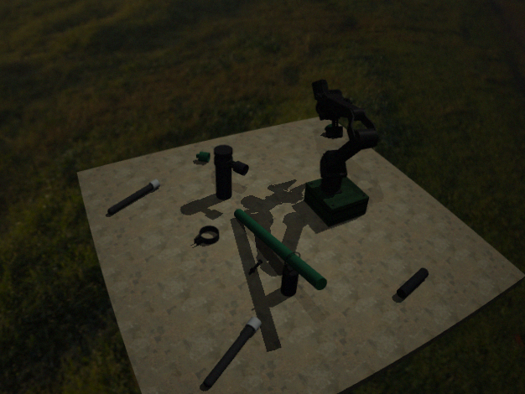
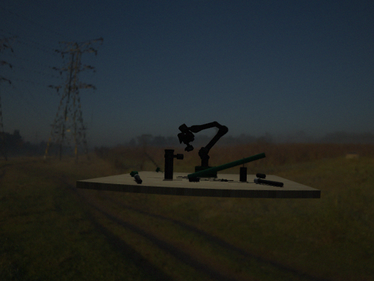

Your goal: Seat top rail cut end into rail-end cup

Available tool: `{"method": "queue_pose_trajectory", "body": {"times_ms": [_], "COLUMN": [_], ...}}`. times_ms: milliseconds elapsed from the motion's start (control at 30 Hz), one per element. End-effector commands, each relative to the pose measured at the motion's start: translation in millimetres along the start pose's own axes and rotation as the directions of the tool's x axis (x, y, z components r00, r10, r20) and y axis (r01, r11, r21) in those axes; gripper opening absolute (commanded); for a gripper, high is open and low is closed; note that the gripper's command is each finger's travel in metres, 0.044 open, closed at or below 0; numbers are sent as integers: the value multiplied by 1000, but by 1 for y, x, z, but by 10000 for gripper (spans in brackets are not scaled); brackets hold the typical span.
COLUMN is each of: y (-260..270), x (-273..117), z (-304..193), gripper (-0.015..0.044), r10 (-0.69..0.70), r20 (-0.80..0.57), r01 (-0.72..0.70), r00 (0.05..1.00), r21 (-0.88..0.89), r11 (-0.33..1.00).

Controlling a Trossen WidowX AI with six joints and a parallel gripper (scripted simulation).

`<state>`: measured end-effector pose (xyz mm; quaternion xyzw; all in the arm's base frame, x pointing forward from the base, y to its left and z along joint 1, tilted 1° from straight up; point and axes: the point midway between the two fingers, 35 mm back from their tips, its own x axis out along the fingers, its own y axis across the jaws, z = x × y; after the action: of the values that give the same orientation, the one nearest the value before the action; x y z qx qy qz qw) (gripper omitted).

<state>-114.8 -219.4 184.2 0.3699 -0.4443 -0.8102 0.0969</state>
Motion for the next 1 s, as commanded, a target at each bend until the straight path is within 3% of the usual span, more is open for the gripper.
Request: {"method": "queue_pose_trajectory", "body": {"times_ms": [0,233,367,500,633,767,967], "y": [1,8,1,-16,-42,-75,-134], "x": [-1,-47,-90,-142,-198,-257,-343], "z": [-2,-89,-136,-173,-198,-208,-195], "gripper": [426,440,440,440,440,440,440], "r10": [1,3,-41,-117,-220,-343,-545], "r20": [-9,-356,-544,-694,-795,-842,-811], "r01": [-1,-175,-376,-598,-791,-909,-880], "r00": [1000,935,838,711,566,417,215], "r21": [-13,-452,-630,-683,-598,-388,81], "r11": [1000,874,679,419,128,-153,-468]}}
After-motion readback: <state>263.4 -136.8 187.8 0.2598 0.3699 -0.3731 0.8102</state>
